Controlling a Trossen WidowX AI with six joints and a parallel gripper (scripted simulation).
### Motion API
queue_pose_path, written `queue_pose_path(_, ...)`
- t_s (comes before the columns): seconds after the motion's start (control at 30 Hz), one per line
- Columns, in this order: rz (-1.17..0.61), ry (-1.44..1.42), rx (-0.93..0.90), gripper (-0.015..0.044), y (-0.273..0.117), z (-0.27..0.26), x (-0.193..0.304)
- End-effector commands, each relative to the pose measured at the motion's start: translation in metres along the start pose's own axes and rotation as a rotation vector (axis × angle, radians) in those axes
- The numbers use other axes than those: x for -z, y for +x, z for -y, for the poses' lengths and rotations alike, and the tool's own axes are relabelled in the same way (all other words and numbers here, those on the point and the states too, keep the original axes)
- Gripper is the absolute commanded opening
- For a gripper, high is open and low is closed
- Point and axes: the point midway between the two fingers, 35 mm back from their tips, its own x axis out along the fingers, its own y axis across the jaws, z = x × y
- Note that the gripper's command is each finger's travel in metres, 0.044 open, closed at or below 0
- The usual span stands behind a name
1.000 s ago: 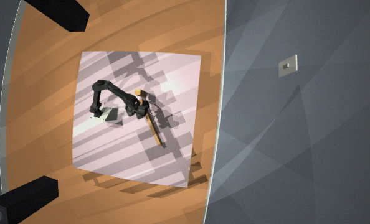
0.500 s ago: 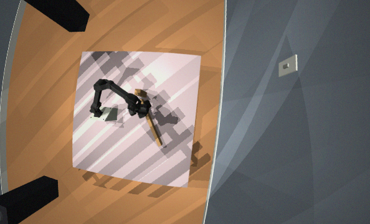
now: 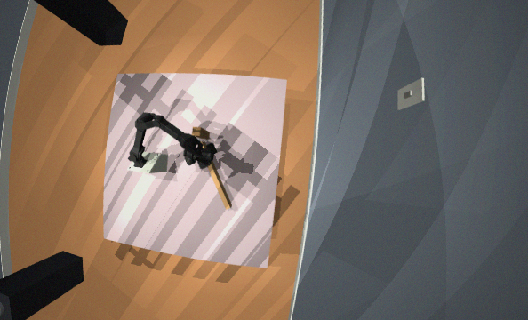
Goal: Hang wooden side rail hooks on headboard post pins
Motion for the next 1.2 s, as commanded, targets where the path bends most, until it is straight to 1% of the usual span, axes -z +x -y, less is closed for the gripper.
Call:
queue_pose_path(0.0,-0.005,0.013,0.016,0.044,0.013,0.004,-0.001)
queue_pose_path(1.0,-0.008,0.013,0.015,0.044,0.062,0.006,0.0)
queue_pose_path(1.17,-0.009,0.013,0.014,0.044,0.064,0.006,0.001)
